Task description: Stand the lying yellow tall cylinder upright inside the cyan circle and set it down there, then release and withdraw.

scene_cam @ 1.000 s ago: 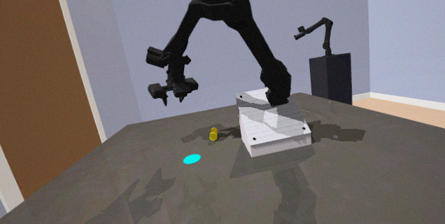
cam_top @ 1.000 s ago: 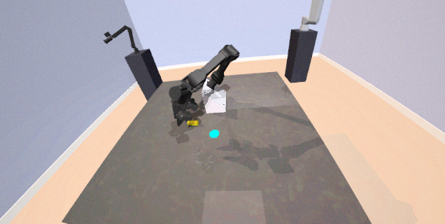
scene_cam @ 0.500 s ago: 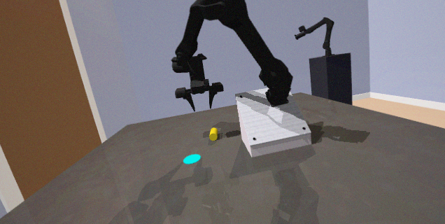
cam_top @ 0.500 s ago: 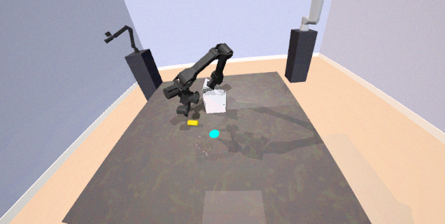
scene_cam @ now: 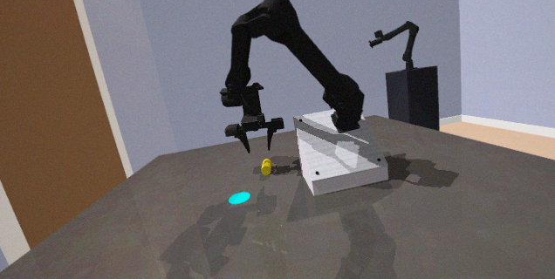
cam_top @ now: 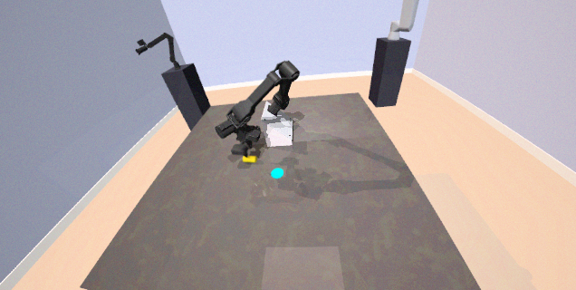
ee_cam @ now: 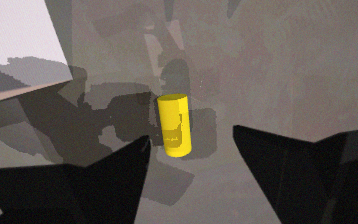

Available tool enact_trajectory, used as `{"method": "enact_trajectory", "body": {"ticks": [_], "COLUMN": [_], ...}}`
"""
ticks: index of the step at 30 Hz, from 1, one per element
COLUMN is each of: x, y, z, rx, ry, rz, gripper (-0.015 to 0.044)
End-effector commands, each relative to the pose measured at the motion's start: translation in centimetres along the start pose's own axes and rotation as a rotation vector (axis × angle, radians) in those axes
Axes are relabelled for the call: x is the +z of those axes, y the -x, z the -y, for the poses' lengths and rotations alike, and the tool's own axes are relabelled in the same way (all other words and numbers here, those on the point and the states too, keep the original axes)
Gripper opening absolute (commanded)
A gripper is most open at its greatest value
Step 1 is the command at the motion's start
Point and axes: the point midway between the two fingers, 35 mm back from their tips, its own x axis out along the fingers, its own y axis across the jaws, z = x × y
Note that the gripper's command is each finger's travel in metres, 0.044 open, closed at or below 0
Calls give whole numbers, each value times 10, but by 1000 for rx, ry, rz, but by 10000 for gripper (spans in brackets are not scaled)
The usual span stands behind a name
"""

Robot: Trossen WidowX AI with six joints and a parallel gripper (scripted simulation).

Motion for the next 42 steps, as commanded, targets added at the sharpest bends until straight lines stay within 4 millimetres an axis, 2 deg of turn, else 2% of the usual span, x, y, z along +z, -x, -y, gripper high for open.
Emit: {"method": "enact_trajectory", "body": {"ticks": [1, 3, 7, 15, 21, 42], "x": [5, 7, 7, 7, 7, 2], "y": [-46, -61, -63, -63, -58, 5], "z": [-9, -12, -13, -13, -12, -6], "rx": [21, 23, 23, 23, 22, 21], "ry": [-12, -11, -11, -11, -11, -12], "rz": [18, 22, 23, 23, 21, 13], "gripper": [309, 309, 309, 105, 105, 105]}}
